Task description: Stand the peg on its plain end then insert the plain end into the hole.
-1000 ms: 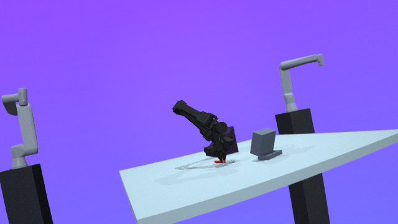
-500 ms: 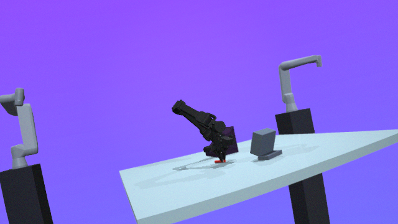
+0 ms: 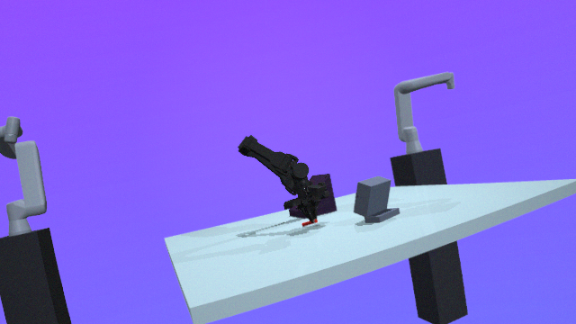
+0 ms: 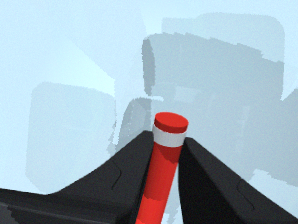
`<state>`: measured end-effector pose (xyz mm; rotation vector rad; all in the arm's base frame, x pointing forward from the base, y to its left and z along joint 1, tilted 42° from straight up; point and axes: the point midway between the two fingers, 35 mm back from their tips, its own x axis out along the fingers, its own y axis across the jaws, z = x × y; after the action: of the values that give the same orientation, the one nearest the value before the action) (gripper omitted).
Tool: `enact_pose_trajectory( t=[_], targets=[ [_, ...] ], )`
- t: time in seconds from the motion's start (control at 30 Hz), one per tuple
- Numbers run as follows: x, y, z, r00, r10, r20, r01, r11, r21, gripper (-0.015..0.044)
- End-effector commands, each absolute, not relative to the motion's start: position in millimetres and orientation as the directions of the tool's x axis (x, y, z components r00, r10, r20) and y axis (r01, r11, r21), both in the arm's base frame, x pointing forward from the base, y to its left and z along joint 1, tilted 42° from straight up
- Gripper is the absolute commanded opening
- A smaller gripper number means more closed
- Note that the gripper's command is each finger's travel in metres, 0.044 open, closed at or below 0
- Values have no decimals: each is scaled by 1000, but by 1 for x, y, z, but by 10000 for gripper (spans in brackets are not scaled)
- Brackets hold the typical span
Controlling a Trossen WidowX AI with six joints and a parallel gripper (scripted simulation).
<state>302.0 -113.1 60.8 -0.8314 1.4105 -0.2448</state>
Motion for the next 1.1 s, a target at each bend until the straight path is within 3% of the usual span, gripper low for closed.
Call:
enact_pose_trajectory(
  t=[0.0, 1.07],
  targets=[
    [300, -112, 63, 220, -599, -770, -319, 702, -637, 49],
    [285, -107, 77, 463, -471, -751, -321, 701, -637, 49]
  ],
)
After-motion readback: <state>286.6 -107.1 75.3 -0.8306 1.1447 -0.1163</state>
